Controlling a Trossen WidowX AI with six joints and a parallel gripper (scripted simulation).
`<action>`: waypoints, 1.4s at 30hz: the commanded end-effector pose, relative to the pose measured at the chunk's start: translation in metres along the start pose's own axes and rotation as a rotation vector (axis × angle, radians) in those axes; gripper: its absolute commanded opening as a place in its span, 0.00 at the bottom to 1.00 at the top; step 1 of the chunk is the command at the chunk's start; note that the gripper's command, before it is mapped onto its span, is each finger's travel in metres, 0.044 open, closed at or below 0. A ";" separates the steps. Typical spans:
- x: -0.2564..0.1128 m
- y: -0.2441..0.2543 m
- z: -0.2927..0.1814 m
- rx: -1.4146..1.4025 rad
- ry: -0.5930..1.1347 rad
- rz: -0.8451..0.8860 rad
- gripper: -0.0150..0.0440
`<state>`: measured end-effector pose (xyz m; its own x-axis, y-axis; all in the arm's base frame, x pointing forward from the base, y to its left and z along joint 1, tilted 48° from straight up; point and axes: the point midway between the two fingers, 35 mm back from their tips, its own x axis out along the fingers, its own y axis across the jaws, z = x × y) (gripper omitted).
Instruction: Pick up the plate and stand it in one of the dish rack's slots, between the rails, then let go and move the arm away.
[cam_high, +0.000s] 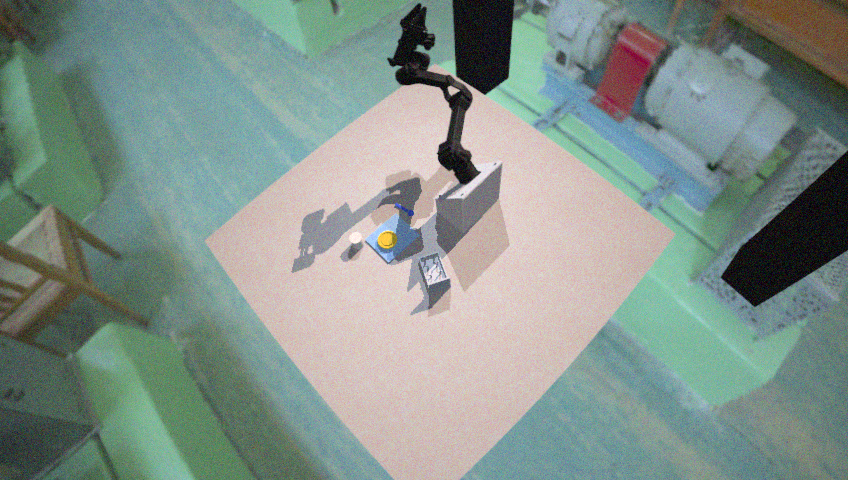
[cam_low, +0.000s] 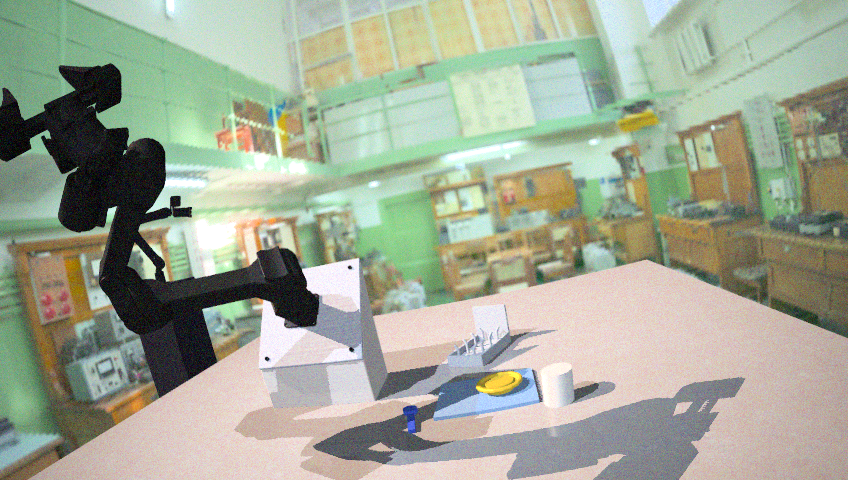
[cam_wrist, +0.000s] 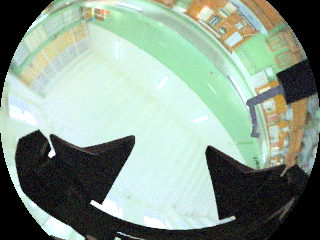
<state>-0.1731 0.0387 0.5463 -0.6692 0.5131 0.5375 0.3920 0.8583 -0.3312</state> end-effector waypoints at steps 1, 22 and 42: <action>0.000 0.001 -0.001 0.004 0.004 0.000 0.93; -0.054 0.091 -0.152 0.431 0.550 -0.027 0.93; -0.188 0.199 -0.249 0.693 1.171 -0.043 0.93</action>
<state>0.1608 0.1159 0.5820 0.3000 0.5100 0.8061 -0.2190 0.8593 -0.4622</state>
